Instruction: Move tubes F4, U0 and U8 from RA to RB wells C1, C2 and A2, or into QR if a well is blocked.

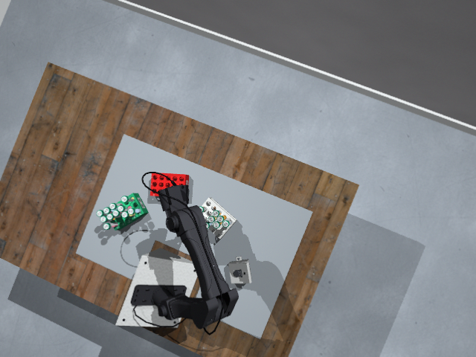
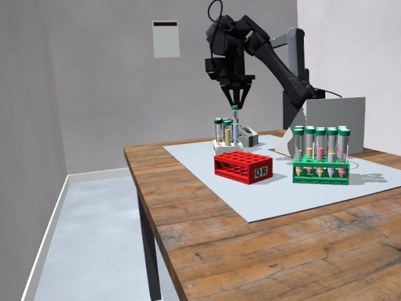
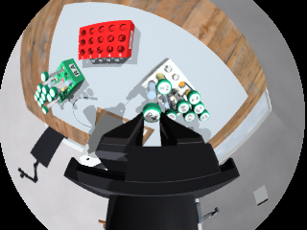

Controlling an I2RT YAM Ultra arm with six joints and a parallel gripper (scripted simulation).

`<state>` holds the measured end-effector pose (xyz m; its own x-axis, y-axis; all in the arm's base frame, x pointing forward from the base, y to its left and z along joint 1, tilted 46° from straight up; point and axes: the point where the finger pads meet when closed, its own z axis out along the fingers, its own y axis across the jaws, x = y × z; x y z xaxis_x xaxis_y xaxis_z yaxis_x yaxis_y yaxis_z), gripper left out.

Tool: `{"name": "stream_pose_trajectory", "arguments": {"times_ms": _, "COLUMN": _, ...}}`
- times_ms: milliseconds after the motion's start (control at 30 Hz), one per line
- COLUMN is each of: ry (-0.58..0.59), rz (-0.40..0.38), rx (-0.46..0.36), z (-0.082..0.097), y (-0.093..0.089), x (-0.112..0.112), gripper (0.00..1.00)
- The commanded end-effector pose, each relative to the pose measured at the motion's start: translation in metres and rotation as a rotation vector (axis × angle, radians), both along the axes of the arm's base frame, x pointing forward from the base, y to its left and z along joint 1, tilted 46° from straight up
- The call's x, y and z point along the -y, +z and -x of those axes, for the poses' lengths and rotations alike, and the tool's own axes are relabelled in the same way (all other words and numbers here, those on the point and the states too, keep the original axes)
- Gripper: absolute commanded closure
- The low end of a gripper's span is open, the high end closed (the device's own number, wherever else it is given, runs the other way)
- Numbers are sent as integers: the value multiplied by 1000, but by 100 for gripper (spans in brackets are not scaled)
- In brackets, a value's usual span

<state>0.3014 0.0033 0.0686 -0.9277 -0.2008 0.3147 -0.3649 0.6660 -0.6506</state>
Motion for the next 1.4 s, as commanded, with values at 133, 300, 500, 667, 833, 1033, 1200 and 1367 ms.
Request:
{"name": "stream_pose_trajectory", "arguments": {"times_ms": 133, "ry": 18, "rz": -13, "rx": 17, "z": -3, "y": 11, "x": -17, "gripper": 100}}
{"name": "stream_pose_trajectory", "arguments": {"times_ms": 300, "ry": 17, "rz": -6, "rx": 0, "z": -3, "y": 10, "x": -20, "gripper": 100}}
{"name": "stream_pose_trajectory", "arguments": {"times_ms": 500, "ry": 17, "rz": -14, "rx": 16, "z": -3, "y": 18, "x": -25, "gripper": 100}}
{"name": "stream_pose_trajectory", "arguments": {"times_ms": 667, "ry": 17, "rz": -10, "rx": 9, "z": -3, "y": 19, "x": -27, "gripper": 100}}
{"name": "stream_pose_trajectory", "arguments": {"times_ms": 833, "ry": 17, "rz": -7, "rx": 2, "z": 8, "y": 21, "x": -25, "gripper": 100}}
{"name": "stream_pose_trajectory", "arguments": {"times_ms": 1033, "ry": 17, "rz": -4, "rx": -2, "z": 19, "y": 17, "x": -27, "gripper": 100}}
{"name": "stream_pose_trajectory", "arguments": {"times_ms": 1200, "ry": 17, "rz": -11, "rx": 10, "z": 21, "y": 14, "x": -30, "gripper": 100}}
{"name": "stream_pose_trajectory", "arguments": {"times_ms": 1367, "ry": 17, "rz": -15, "rx": 17, "z": 27, "y": 11, "x": -33, "gripper": 100}}
